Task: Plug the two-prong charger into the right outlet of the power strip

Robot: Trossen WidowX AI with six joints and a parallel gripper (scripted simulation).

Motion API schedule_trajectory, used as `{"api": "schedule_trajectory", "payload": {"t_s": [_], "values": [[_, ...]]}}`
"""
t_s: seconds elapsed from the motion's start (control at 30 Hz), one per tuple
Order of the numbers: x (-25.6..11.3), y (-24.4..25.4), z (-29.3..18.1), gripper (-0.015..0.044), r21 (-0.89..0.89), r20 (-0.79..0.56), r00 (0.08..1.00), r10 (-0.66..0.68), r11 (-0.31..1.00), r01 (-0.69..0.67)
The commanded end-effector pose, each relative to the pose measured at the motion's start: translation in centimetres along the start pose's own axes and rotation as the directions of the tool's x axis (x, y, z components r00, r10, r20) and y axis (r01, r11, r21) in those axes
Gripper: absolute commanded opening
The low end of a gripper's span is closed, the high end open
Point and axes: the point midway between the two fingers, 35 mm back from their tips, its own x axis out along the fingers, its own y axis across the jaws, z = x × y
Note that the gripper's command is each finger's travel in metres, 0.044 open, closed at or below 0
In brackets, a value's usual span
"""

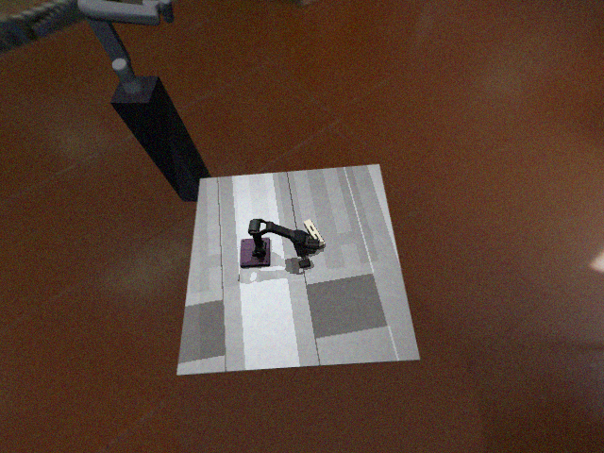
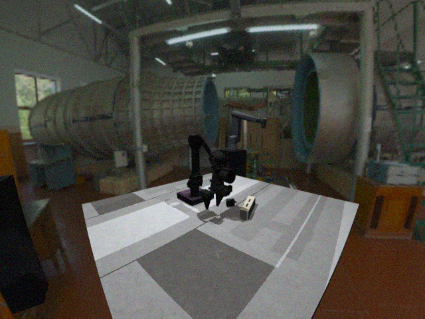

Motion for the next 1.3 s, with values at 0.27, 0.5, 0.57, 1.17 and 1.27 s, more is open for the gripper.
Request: {"api": "schedule_trajectory", "payload": {"t_s": [0.27,0.5,0.57,1.17,1.27], "values": [[-1.1,4.5,1.0,0.044,-0.174,0.024,0.999,0.044,0.984,-0.039],[-1.7,7.0,1.2,0.044,-0.271,0.033,0.997,0.066,0.961,-0.055],[-1.9,7.7,1.2,0.044,-0.298,0.035,0.997,0.073,0.953,-0.059],[-3.4,14.1,0.3,0.044,-0.533,0.038,0.99,0.132,0.841,-0.092],[-3.7,15.2,0.0,0.044,-0.571,0.036,0.989,0.141,0.816,-0.096]]}}
